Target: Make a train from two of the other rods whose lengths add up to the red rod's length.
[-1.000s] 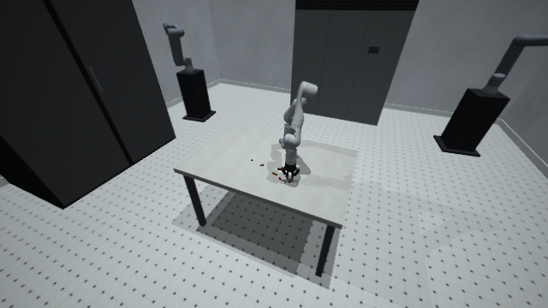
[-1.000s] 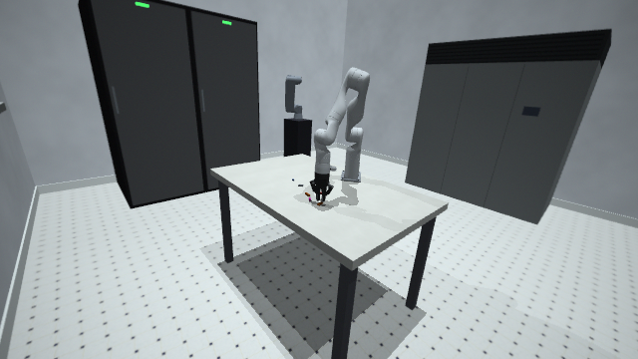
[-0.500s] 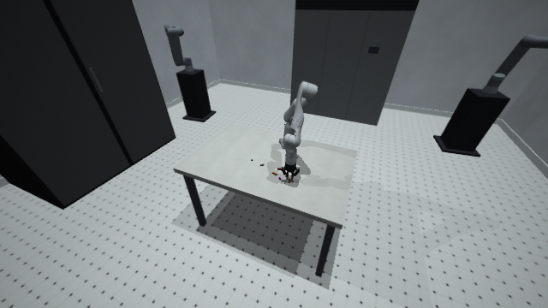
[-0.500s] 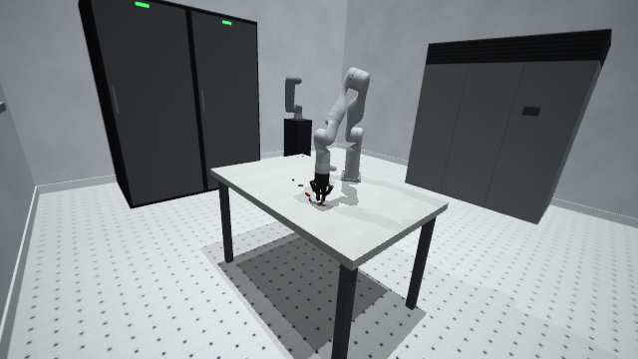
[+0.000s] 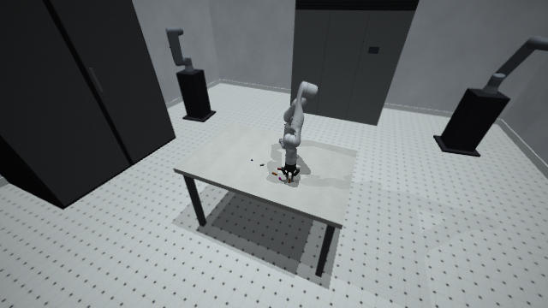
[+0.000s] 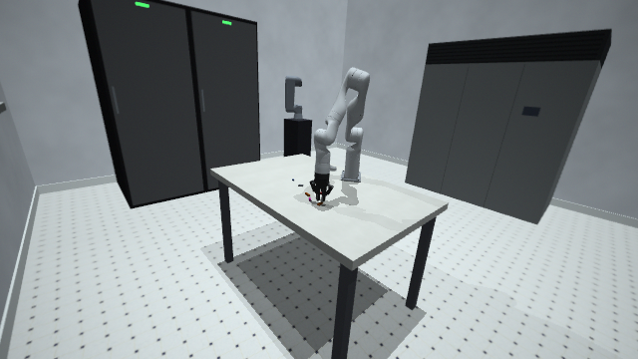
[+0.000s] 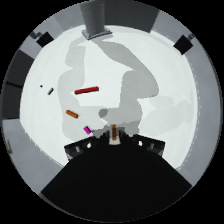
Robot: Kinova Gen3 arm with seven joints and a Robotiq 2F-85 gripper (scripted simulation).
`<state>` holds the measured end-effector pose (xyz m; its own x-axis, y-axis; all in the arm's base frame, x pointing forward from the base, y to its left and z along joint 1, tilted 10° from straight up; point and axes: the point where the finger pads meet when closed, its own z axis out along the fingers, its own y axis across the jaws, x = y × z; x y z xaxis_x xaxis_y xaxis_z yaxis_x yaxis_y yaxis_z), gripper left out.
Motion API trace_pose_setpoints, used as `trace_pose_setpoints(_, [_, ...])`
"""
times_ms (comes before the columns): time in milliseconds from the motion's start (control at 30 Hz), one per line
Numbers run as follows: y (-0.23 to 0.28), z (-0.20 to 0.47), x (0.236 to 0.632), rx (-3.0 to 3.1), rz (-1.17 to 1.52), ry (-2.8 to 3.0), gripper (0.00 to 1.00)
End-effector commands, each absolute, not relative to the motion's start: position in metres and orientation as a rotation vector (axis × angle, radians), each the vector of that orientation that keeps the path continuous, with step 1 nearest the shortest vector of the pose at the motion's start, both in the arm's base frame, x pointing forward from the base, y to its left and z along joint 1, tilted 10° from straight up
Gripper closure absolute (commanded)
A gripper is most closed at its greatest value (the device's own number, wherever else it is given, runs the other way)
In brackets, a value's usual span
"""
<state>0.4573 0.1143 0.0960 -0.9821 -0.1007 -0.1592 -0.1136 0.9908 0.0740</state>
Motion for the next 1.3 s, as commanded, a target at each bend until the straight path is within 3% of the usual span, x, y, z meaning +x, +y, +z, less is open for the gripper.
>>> trace_pose_setpoints(0, [0.114,0.097,0.458,-0.161,0.125,2.977,0.76])
trace_pose_setpoints(1267, [0.115,0.086,0.459,-0.161,0.125,2.977,0.76])
